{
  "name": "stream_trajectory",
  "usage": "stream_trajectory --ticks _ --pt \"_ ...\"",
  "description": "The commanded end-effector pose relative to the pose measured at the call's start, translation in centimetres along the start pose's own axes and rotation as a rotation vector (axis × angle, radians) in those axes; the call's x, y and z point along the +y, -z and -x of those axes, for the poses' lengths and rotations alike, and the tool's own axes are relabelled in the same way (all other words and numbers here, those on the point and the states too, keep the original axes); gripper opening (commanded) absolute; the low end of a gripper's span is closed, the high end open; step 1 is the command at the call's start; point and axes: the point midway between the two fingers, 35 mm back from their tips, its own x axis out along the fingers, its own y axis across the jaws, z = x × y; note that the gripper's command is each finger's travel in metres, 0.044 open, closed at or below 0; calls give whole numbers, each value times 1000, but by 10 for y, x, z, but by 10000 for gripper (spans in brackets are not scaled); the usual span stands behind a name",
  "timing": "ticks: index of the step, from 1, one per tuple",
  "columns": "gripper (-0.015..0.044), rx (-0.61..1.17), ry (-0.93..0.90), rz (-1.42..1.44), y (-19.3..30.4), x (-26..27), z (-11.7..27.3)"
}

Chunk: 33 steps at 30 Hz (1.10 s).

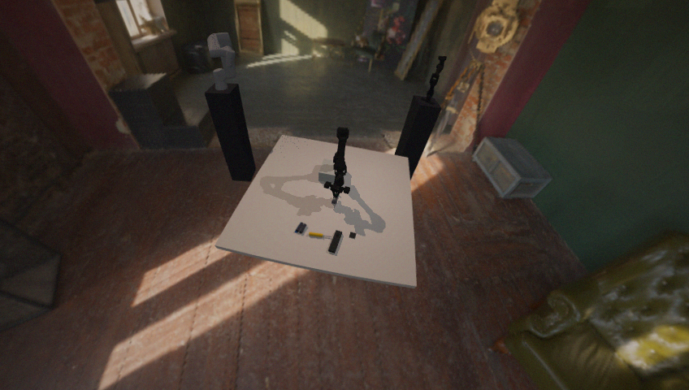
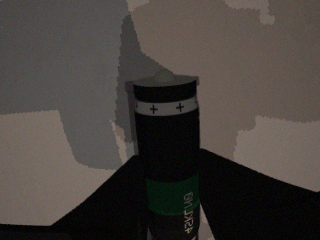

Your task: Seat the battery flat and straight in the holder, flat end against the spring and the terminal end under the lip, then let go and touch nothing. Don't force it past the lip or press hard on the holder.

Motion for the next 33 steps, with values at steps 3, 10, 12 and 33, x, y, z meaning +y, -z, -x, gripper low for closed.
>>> stream_trajectory --ticks 3,10,12,33 --pt "66 -37 5 -4 1 -1 -3" --pt "66 -83 6 -3 3 0 -7" --pt "66 -95 6 -3 4 0 -8" --pt "66 -231 6 -5 12 0 -14"
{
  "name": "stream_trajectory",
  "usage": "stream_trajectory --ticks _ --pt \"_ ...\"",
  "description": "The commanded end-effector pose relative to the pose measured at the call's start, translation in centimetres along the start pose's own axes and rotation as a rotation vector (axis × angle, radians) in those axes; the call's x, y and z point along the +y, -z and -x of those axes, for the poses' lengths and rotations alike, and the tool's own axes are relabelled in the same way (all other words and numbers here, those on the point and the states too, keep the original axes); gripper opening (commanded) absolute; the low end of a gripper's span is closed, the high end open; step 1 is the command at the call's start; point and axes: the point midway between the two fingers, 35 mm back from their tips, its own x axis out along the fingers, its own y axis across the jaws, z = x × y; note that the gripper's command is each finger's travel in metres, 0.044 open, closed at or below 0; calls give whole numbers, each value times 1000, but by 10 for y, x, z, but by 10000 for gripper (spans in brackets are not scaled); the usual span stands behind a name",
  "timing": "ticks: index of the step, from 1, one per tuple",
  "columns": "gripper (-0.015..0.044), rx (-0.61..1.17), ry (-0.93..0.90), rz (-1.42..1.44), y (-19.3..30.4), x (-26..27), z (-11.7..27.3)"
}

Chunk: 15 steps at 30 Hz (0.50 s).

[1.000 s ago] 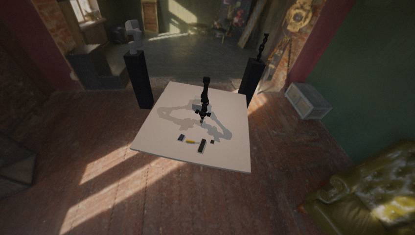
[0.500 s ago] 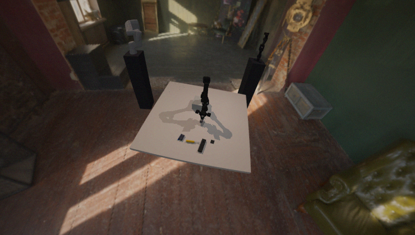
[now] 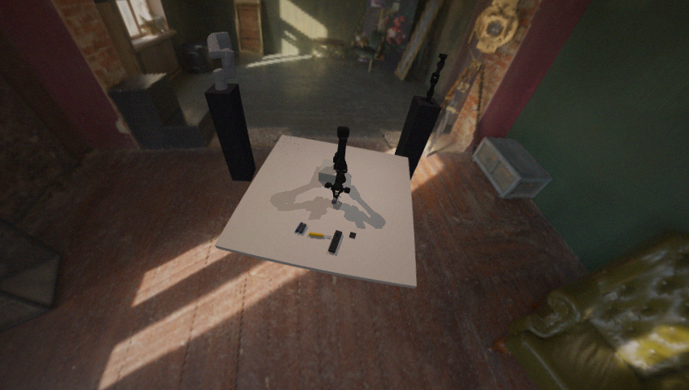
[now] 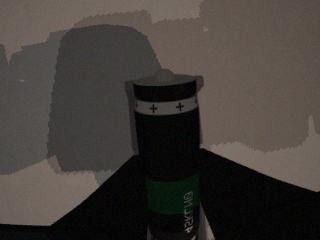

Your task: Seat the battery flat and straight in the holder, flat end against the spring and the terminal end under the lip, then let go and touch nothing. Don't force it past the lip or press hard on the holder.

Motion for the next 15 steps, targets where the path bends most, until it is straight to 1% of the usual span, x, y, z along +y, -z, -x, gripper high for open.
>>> stream_trajectory --ticks 1,15 --pt "66 -33 5 -6 2 -1 0" --pt "66 -62 3 -8 9 -1 1"
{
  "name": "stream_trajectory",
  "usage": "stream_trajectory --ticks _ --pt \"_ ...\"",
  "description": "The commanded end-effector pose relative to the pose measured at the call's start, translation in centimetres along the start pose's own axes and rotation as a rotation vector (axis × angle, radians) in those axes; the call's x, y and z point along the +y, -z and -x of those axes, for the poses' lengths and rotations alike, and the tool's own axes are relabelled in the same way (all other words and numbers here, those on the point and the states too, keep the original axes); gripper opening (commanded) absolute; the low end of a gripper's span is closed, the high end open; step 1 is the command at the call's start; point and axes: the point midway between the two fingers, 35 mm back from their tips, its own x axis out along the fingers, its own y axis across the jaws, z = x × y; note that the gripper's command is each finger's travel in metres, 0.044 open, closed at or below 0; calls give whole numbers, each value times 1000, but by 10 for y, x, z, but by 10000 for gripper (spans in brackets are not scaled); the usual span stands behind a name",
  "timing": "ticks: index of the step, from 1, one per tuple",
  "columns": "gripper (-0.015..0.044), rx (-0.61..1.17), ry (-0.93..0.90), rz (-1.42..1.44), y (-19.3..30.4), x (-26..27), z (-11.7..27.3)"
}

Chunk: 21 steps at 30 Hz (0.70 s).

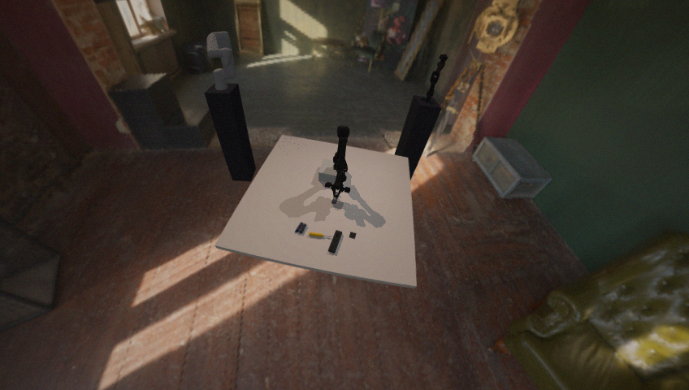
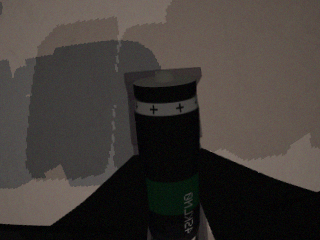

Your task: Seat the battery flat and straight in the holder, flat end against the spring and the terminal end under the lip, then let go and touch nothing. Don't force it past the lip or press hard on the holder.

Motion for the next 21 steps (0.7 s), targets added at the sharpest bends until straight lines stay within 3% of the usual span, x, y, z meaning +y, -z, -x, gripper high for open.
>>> stream_trajectory --ticks 1,21 --pt "66 -4 5 -5 4 -1 1" --pt "66 0 -2 -6 19 -1 8"
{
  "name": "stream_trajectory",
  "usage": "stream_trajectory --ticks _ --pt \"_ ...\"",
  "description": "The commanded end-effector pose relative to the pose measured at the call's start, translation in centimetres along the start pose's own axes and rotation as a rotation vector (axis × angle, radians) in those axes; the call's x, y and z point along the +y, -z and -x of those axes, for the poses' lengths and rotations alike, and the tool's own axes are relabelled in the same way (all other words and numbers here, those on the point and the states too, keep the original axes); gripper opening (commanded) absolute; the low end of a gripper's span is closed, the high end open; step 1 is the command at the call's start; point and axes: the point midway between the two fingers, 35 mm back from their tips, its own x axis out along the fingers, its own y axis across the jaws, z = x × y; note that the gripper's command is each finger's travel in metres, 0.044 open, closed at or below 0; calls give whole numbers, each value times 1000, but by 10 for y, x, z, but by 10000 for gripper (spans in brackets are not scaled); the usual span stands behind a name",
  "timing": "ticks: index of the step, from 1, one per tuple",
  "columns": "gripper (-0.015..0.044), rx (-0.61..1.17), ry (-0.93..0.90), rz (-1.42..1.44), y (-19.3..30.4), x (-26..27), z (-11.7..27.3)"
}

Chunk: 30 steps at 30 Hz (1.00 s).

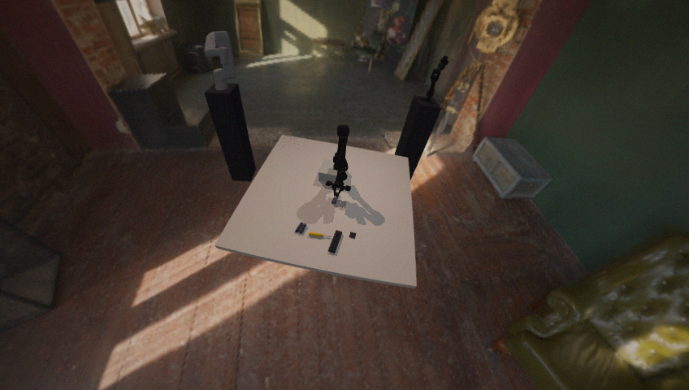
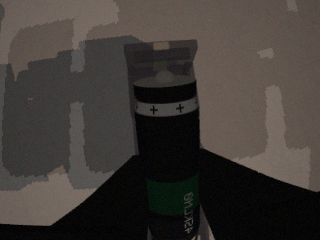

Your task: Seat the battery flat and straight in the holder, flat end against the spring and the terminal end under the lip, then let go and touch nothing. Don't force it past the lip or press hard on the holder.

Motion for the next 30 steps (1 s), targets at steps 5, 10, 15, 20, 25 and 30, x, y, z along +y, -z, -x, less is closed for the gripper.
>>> stream_trajectory --ticks 5,10,15,20,25,30 --pt "66 33 6 -1 6 -1 -1" --pt "66 62 8 2 5 -1 -3" --pt "66 90 10 3 3 -1 -5" --pt "66 119 12 5 3 -1 -6" --pt "66 149 14 6 2 -1 -8" --pt "66 179 16 8 1 -1 -10"
